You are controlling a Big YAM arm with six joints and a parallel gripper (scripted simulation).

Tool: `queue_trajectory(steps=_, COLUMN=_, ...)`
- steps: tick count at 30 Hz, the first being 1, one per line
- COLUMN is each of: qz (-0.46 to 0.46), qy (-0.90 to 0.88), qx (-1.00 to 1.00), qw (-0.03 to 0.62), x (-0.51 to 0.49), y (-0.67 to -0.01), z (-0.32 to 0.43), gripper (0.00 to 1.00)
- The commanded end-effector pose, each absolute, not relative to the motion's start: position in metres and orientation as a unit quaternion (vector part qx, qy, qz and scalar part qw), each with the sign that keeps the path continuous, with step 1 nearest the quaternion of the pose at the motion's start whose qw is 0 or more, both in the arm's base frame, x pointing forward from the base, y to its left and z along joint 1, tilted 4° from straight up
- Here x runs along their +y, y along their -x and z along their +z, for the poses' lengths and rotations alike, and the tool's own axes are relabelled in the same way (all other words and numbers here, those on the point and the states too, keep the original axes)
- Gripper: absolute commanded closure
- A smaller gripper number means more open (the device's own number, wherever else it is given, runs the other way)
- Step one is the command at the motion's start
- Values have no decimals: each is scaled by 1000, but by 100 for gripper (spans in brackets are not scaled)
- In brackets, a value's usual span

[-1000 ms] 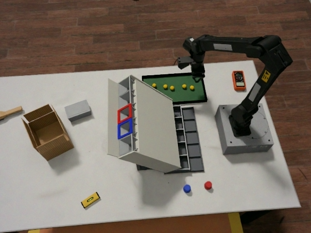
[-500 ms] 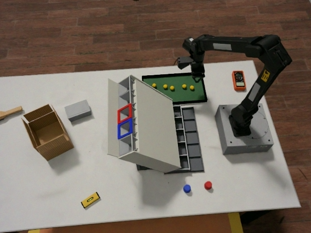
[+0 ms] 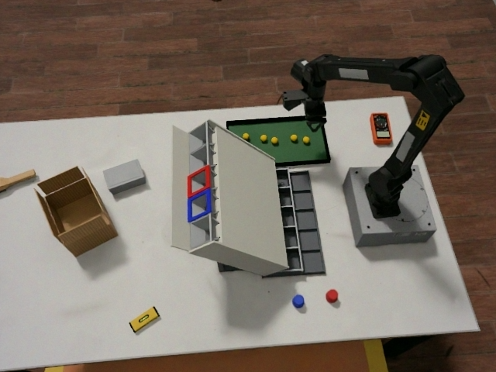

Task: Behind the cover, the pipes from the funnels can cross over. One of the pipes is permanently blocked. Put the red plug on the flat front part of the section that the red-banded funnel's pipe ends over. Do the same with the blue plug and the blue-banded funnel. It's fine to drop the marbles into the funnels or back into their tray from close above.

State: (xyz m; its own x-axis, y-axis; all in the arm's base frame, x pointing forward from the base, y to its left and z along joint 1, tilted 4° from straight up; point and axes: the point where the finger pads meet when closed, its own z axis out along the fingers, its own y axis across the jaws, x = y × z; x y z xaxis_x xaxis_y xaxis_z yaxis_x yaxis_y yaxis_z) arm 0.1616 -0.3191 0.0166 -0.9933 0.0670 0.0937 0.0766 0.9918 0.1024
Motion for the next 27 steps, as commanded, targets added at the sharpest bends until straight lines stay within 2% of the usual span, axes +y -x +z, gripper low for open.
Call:
queue_trajectory(steps=1, qz=-42, qy=37, qx=-998, qw=38, x=-342, y=-169, z=25, gripper=20)
queue_trajectory(steps=27, qz=-21, qy=36, qx=-999, qw=28, x=-343, y=-168, z=25, gripper=20)
